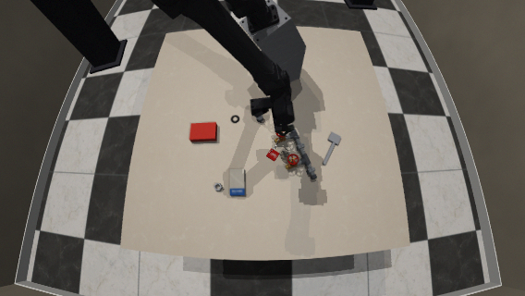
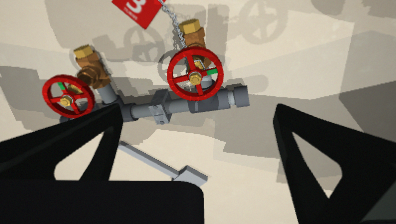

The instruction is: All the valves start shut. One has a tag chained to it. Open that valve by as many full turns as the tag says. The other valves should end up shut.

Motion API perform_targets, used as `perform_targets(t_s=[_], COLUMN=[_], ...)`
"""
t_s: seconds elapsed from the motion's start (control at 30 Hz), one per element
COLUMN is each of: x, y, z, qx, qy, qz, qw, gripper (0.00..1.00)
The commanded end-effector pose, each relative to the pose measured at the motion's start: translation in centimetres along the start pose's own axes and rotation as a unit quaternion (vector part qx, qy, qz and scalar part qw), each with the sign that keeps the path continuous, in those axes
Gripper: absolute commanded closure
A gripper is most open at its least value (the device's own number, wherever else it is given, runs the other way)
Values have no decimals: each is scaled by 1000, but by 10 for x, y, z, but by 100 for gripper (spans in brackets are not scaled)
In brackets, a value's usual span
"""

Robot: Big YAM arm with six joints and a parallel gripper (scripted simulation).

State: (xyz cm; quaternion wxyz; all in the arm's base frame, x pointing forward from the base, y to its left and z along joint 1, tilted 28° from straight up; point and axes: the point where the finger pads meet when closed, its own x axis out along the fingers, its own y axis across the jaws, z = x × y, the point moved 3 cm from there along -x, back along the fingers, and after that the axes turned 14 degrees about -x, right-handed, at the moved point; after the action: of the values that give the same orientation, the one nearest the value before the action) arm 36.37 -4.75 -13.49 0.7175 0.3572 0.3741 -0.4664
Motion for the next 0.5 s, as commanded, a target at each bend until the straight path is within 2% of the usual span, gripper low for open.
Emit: perform_targets(t_s=[0.0, 0.1, 0.23, 0.47], x=[-4, 5, 5, 19], y=[12, 3, 6, 3], z=[5, 3, -2, 2], qx=[18, 17, 7, 6], qy=[-8, -5, -4, -4], qz=[17, 5, 8, 5], qw=[1000, 1000, 1000, 1000], gripper=[0, 0, 0, 0])
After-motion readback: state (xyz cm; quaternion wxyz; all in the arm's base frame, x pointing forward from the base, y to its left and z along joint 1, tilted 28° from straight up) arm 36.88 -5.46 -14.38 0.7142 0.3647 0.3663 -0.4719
